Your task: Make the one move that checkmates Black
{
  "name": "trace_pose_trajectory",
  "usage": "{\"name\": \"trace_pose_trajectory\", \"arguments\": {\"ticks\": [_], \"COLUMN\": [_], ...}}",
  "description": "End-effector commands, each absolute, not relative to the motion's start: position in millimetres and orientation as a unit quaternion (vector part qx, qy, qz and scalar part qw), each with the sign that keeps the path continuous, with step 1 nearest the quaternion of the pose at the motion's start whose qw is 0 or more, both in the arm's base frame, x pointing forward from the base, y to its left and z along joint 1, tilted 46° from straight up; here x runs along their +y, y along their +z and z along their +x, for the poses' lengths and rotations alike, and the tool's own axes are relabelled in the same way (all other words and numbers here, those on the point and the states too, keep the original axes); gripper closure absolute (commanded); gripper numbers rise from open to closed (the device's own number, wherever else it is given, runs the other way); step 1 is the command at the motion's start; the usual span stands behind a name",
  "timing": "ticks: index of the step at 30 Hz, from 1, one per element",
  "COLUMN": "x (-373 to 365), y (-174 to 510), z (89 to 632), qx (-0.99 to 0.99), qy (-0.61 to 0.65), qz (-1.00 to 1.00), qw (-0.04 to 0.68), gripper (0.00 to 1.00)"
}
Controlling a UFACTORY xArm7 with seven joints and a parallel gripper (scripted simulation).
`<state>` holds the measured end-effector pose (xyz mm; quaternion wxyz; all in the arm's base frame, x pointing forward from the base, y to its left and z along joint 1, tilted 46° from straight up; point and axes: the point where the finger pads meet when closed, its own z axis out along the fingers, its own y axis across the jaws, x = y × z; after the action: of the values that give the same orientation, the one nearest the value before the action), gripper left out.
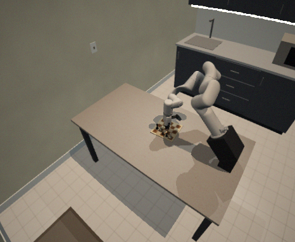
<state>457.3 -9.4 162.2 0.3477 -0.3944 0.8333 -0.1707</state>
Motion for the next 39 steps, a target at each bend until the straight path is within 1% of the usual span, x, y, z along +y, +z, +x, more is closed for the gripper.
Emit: {"name": "trace_pose_trajectory", "arguments": {"ticks": [1,2,4,5,7,8,28,39], "x": [-9,-9,-9,-9,-9,-9,-9,-8], "y": [163,163,163,163,163,163,172,211], "z": [457,457,457,457,457,457,448,408], "qx": [0.833,0.833,0.833,0.833,0.833,0.833,0.833,0.833], "qy": [-0.171,-0.171,-0.171,-0.171,-0.171,-0.171,-0.171,-0.171], "qz": [-0.395,-0.395,-0.395,-0.395,-0.395,-0.395,-0.395,-0.395], "qw": [0.348,0.348,0.348,0.348,0.348,0.348,0.348,0.348], "gripper": [0.85,0.78,0.78,0.7,0.7,0.63,0.63,0.63]}}
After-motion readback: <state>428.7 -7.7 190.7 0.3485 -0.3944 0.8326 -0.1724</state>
